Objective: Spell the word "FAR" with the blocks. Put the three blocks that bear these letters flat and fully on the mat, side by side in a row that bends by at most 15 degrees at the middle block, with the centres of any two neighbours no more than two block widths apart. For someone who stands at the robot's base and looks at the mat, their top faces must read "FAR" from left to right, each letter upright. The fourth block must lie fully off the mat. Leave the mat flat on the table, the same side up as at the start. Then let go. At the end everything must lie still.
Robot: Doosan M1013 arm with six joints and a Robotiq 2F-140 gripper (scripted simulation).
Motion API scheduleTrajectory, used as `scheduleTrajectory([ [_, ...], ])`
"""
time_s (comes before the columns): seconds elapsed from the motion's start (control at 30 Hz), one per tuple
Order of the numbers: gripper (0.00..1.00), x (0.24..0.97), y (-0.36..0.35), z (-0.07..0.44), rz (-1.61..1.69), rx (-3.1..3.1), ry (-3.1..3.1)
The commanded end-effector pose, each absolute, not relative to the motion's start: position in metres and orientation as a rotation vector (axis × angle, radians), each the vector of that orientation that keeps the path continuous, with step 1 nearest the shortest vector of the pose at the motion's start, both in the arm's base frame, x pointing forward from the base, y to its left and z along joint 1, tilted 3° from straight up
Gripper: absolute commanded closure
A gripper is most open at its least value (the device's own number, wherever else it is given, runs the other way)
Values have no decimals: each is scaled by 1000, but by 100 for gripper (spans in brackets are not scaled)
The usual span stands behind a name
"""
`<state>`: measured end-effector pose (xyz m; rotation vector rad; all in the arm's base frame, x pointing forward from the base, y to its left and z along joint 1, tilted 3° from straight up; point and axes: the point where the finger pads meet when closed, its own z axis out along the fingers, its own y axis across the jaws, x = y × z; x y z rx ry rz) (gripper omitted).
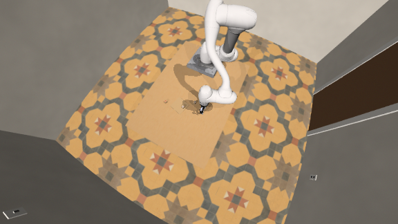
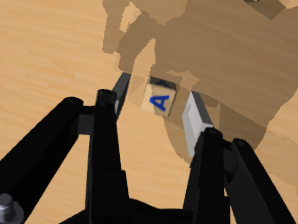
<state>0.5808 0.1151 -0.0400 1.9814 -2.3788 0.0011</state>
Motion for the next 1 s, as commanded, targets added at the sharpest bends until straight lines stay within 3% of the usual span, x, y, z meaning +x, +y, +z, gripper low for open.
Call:
scheduleTrajectory([
  [0.0,63,577,115,-45,-2,1977,-2375],
  [0.5,63,577,115,-45,-2,1977,-2375],
  [0.53,75,577,115,-45,-2,1977,-2375],
  [0.97,75,577,115,-45,-2,1977,-2375],
])
